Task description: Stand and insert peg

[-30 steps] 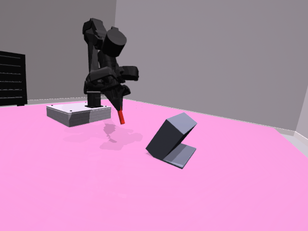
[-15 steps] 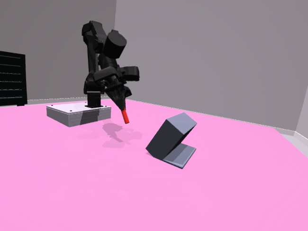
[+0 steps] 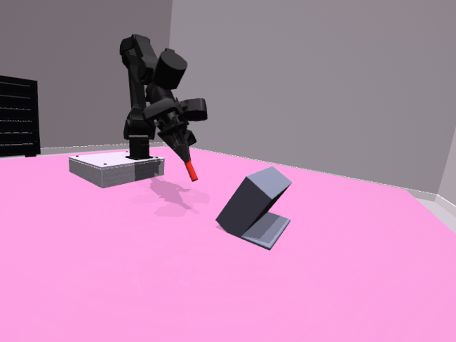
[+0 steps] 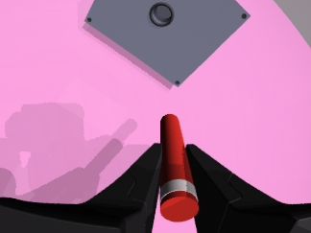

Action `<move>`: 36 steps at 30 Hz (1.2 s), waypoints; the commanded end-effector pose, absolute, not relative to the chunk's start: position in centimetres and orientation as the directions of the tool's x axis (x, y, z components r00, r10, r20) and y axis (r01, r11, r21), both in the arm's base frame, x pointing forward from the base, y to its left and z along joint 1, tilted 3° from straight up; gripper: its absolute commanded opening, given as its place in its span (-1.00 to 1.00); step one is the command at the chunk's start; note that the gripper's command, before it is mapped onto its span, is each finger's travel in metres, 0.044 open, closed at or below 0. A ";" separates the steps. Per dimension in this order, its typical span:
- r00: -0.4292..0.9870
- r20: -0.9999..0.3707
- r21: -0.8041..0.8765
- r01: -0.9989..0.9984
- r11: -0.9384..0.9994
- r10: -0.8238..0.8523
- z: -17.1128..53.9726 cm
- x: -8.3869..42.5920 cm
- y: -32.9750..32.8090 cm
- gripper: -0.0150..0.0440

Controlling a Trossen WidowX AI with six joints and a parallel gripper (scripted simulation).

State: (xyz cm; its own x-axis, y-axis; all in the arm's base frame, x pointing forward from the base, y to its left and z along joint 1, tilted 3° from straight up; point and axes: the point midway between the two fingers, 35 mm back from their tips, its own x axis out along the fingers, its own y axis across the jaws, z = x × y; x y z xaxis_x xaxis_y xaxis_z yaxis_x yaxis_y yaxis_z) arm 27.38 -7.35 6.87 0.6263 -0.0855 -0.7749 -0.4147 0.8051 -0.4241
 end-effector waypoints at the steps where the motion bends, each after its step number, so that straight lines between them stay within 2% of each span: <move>1: 0.644 -0.761 -0.435 -0.418 0.798 -0.078 6.9 27.4 -7.1 -0.49; 36: 0.786 -0.618 -0.544 -0.396 0.740 -0.034 7.3 27.5 -4.8 -0.49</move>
State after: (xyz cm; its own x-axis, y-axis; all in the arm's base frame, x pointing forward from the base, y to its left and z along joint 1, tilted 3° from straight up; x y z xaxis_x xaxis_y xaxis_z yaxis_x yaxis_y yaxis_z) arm 27.55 -5.00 7.23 0.7755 -0.0427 -0.6299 -0.3945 0.7461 -0.5364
